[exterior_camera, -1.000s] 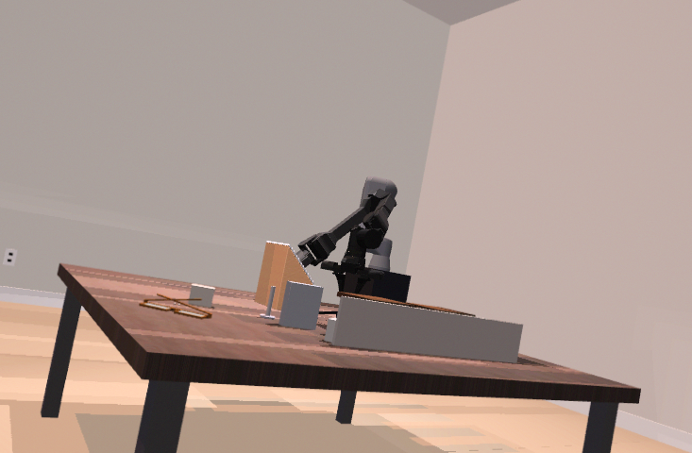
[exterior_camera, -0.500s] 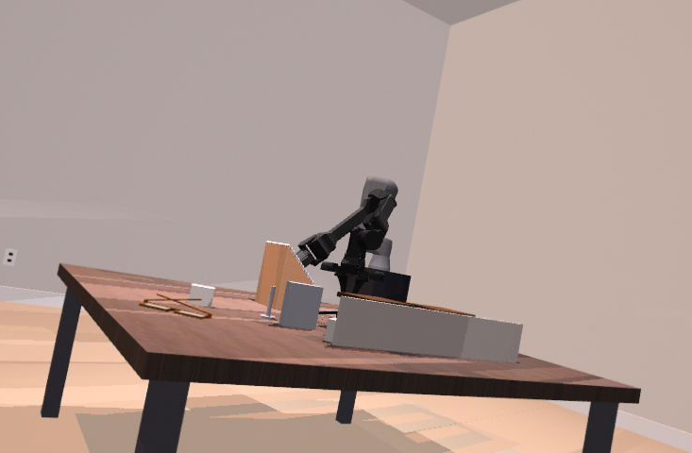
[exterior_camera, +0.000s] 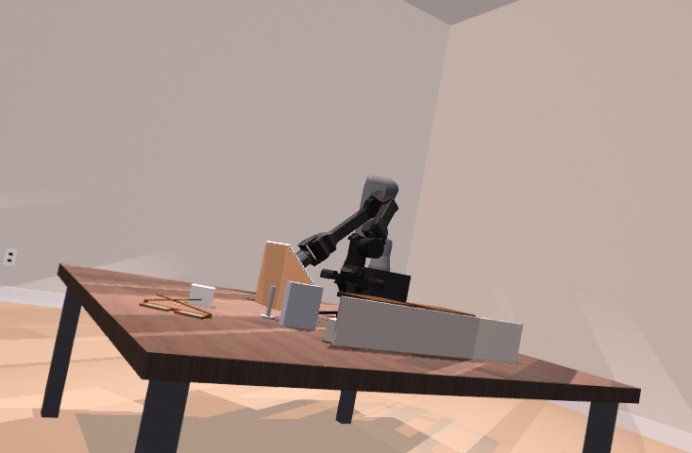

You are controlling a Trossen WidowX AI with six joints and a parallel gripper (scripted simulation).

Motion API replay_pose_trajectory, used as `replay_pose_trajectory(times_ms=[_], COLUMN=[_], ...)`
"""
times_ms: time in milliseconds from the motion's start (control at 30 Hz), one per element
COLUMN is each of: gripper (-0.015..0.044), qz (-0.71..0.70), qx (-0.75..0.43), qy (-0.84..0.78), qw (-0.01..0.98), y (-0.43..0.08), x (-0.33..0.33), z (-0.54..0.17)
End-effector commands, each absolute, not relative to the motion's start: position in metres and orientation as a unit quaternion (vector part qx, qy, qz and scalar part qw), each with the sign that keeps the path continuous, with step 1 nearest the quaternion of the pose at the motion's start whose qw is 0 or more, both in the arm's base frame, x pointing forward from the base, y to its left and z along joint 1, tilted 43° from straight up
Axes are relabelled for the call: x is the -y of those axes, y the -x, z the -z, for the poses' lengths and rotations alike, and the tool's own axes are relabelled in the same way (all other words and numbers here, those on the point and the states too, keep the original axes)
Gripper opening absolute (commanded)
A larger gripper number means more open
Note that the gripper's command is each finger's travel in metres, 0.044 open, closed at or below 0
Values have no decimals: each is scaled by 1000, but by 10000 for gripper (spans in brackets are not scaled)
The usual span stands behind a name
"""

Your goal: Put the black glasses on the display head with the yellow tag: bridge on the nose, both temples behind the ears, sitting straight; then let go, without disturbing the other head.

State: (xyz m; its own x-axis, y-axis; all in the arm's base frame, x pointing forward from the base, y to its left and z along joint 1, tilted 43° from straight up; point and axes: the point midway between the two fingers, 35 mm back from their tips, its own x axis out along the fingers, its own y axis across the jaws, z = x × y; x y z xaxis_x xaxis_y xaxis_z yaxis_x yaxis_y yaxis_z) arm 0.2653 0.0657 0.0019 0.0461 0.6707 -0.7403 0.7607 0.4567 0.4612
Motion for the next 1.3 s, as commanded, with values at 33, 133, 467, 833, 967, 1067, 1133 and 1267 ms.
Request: replay_pose_trajectory(times_ms=[33, 133, 467, 833, 967, 1067, 1133, 1267], gripper=[120, 120, 120, 120, 120, 80, 67, 40], qz=[46, 46, 45, 44, 44, 45, 45, 45], qx=[-691, -691, -691, -691, -691, -690, -690, -690], qy=[-521, -522, -522, -522, -522, -521, -521, -521], qw=[499, 499, 498, 497, 497, 500, 500, 500], y=[-265, -265, -266, -264, -262, -264, -264, -264], x=[-72, -76, -88, -91, -90, -90, -90, -90], z=[4, 8, 18, 22, 24, 23, 23, 23])
